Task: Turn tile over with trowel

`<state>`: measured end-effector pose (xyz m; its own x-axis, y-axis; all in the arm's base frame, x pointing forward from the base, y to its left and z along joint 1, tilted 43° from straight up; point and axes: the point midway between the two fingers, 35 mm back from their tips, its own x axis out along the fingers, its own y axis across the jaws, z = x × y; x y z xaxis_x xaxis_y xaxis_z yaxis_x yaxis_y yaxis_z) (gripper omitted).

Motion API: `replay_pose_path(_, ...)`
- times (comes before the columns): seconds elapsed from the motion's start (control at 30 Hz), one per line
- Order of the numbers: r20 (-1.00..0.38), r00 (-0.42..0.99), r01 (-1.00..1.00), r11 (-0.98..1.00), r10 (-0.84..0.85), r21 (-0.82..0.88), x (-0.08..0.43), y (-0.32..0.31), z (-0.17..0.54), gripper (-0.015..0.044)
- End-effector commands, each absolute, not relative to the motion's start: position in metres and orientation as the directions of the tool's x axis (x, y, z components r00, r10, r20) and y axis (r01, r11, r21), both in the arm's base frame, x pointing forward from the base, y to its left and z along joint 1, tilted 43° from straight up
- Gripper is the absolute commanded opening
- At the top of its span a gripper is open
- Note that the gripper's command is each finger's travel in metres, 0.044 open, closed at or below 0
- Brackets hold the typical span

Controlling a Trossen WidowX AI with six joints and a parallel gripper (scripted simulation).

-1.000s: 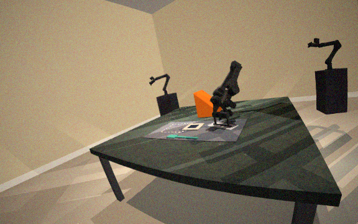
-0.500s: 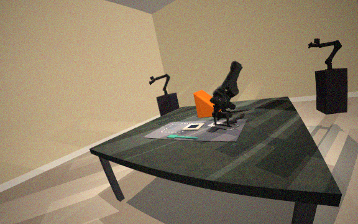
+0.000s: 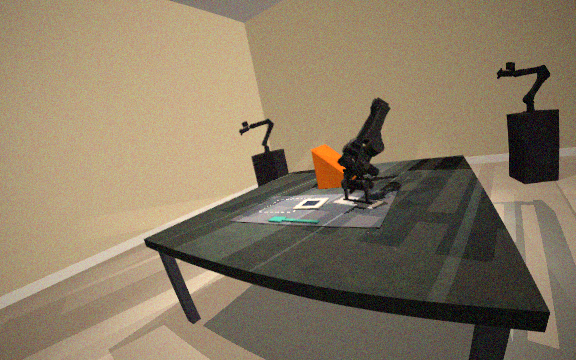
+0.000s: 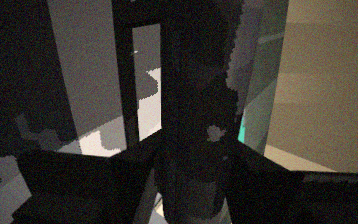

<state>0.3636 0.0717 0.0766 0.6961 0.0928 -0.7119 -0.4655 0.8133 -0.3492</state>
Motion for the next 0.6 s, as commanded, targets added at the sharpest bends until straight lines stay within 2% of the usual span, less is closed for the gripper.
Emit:
replay_pose_path(0.0, -0.713, 0.695, -0.466, 0.812, 0.092, -0.350, 0.365, 0.072, 0.076, 0.0003)
replay_pose_path(0.3, -0.712, 0.696, -0.466, 0.812, 0.091, -0.352, 0.360, 0.034, 0.117, 0.0000)
replay_pose_path(0.57, -0.712, 0.696, -0.465, 0.812, 0.091, -0.352, 0.359, 0.031, 0.120, 0.0000)
